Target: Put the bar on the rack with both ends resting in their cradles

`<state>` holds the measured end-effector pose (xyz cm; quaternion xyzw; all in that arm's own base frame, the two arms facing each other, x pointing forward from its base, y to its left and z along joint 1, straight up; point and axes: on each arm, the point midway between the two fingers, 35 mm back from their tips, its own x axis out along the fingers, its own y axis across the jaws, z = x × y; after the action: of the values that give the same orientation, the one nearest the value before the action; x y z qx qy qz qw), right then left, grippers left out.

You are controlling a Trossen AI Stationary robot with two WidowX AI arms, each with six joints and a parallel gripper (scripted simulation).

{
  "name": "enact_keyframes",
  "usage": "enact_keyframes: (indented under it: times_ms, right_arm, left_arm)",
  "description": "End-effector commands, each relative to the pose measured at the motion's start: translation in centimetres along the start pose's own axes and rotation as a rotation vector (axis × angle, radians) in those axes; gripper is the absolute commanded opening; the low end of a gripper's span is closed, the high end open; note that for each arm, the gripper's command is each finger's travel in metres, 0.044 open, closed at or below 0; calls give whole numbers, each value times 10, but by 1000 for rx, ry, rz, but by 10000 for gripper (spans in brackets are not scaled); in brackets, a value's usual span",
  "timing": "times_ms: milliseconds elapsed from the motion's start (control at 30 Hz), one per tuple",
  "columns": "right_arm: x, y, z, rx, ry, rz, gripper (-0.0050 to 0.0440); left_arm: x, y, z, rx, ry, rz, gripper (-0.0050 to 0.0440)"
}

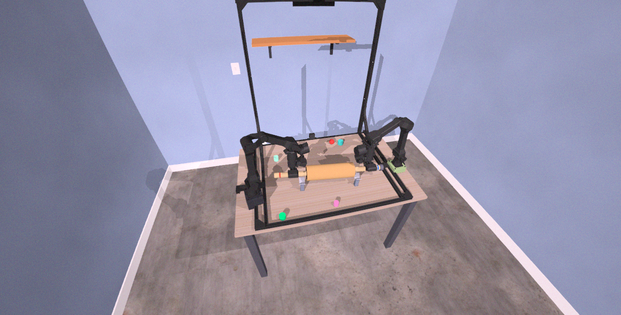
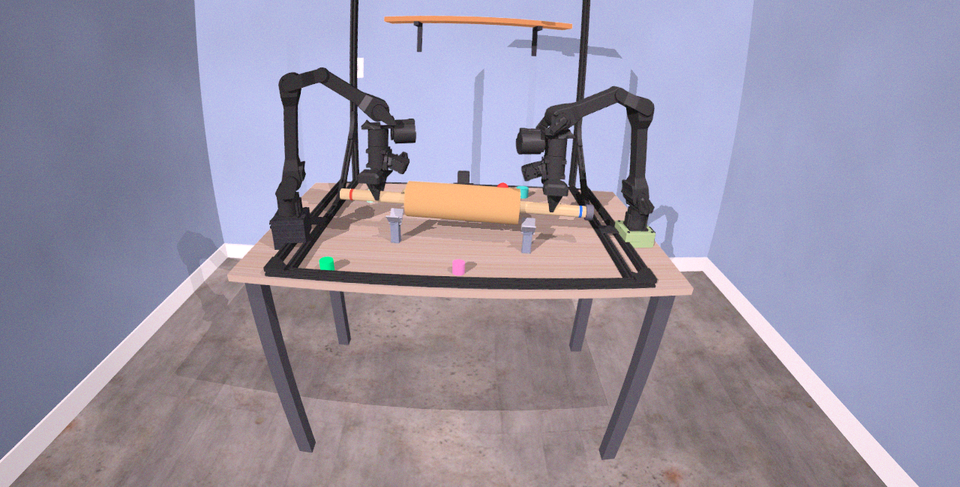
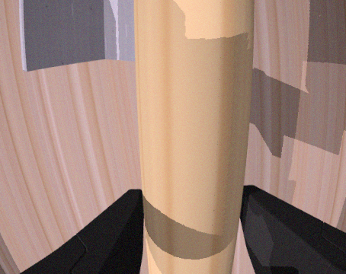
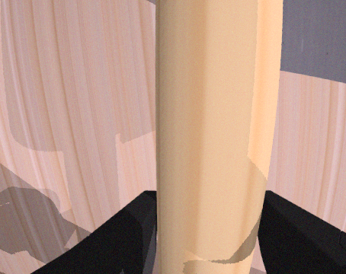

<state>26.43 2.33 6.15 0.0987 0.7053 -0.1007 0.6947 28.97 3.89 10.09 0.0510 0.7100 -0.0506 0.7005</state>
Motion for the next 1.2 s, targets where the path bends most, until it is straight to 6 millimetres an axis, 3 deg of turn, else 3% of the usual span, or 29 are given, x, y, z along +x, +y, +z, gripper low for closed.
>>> enact_keyframes:
  times_ms: [0,167,333,800,1033,1100,1167]
  right_arm:
    - [-3,-11,-1,3,-15,5,0]
    - [-1,-31,-1,6,-14,5,0]
    - [1,-32,-1,7,-14,5,0]
    - [37,-32,-1,7,-14,5,0]
    - [37,-32,-1,7,-14,5,168]
    - [37,-32,-1,7,-14,5,168]
    - [37,-32,-1,7,-14,5,216]
  left_arm:
    - [-4,12,4,1,-13,1,0]
    - [-2,34,4,5,-14,0,0]
    - [0,35,4,5,-14,0,0]
    - [36,35,5,5,-14,0,0]
    - [36,35,5,5,-14,0,168]
    - [36,35,5,5,-14,0,168]
    - [36,35,5,5,-14,0,216]
